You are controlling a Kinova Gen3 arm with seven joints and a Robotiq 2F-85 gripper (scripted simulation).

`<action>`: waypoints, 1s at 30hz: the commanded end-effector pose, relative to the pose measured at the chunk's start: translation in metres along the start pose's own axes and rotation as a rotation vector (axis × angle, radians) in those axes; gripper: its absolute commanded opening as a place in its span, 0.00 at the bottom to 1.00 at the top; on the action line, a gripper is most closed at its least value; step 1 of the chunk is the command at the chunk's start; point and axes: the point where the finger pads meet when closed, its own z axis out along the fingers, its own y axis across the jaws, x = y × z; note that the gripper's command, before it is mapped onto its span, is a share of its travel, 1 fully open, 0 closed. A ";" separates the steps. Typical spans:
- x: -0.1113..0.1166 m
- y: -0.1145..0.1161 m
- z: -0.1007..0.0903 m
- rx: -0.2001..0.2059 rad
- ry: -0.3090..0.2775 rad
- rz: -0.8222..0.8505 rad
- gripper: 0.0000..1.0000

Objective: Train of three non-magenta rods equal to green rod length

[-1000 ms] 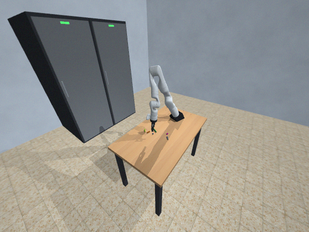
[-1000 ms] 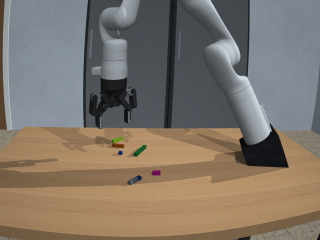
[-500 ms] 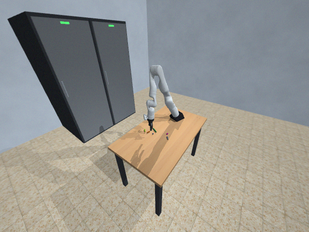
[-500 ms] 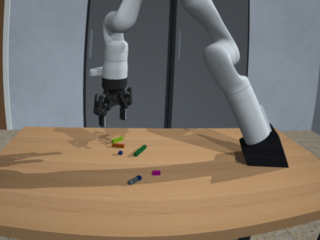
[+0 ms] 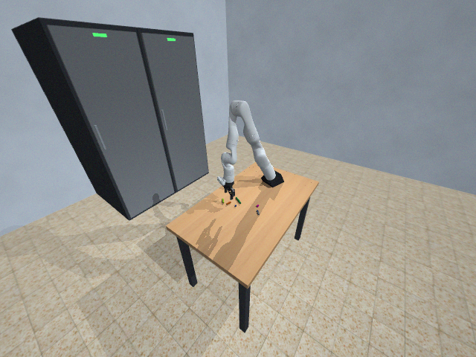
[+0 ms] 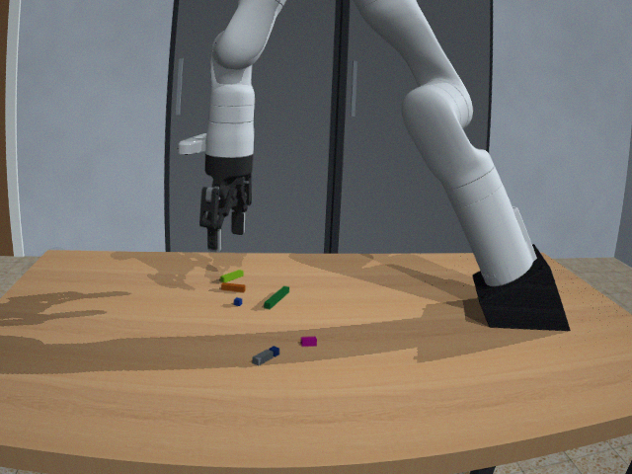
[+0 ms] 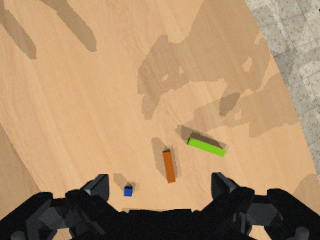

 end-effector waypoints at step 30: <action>0.000 0.012 0.006 0.043 -0.016 -0.159 0.24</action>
